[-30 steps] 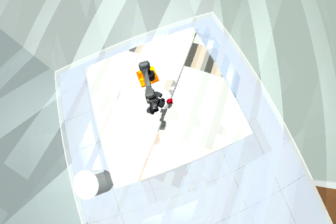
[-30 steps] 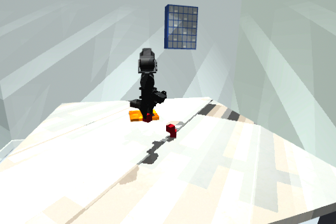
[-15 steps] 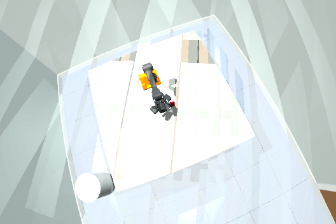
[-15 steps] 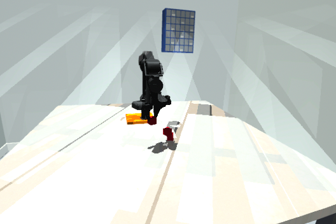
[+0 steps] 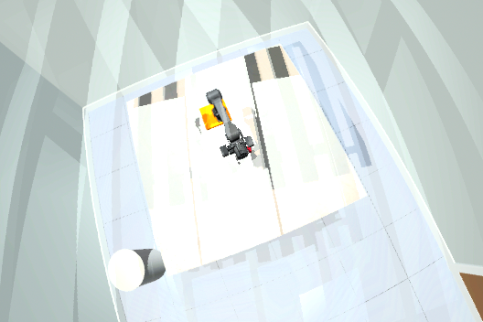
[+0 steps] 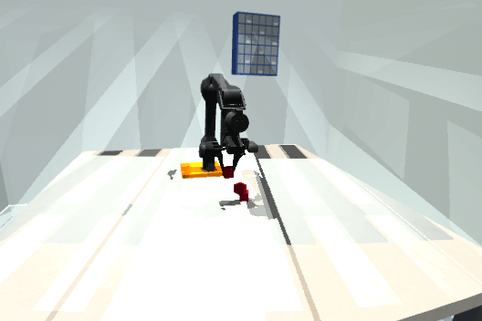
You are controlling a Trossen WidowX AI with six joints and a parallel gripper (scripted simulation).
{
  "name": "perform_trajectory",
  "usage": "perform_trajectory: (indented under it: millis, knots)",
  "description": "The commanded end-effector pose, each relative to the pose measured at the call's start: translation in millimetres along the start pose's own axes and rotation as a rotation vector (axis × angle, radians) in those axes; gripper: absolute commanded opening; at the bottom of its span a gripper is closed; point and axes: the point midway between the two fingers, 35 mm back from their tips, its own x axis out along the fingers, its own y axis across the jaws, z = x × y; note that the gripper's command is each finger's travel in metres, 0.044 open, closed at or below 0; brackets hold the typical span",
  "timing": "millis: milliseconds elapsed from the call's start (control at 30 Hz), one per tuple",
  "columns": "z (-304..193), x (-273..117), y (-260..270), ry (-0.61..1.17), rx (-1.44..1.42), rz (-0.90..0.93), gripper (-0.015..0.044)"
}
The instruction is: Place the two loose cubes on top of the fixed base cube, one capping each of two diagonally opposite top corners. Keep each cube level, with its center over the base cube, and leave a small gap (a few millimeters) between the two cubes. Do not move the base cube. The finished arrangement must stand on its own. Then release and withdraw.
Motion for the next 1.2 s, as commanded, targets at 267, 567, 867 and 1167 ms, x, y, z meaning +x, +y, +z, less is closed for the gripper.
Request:
perform_trajectory:
  millis: [267,567,867,1167]
  knots:
    - [-8.6,2.1,26.7,0.002,0.316,0.006,0.0105]
    - [-16.1,3.4,46.6,0.005,0.562,0.007,0.0105]
    - [-25.0,4.9,65.8,0.008,0.809,0.008,0.0105]
    - [-34.2,6.2,82.9,0.012,1.038,0.007,0.0105]
